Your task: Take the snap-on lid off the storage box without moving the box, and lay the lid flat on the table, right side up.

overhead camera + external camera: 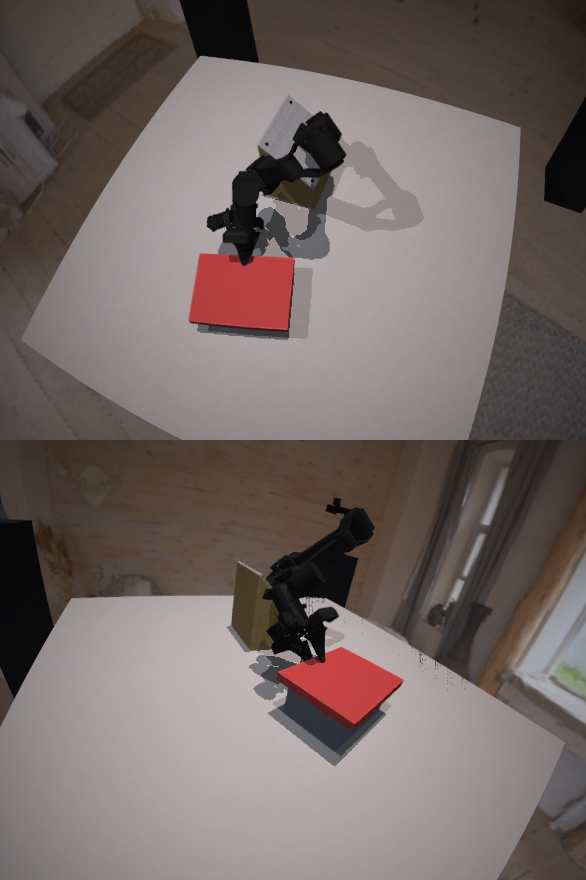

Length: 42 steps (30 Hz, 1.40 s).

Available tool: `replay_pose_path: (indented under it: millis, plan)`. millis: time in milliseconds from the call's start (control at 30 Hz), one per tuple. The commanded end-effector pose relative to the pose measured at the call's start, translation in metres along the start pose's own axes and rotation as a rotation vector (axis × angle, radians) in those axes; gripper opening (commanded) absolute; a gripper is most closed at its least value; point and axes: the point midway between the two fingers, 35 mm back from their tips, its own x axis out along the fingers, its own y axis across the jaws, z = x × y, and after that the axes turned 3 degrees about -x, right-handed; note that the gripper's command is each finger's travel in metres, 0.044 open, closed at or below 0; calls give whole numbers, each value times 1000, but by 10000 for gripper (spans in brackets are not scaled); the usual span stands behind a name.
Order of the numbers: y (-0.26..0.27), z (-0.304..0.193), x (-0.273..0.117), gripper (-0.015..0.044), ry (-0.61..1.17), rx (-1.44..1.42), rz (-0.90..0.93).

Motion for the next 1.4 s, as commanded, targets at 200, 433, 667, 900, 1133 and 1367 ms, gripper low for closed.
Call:
replay_pose_path:
  millis: [200, 433, 667, 900, 1133, 1367]
  plan:
    - [1, 0, -1, 0, 0, 0, -1]
    - [2, 0, -2, 0, 0, 0, -1]
    - [4, 0, -3, 0, 0, 0, -1]
    - [4, 0, -4, 0, 0, 0, -1]
    - [5, 0, -6, 0, 0, 0, -1]
    - [6, 0, -7, 0, 0, 0, -1]
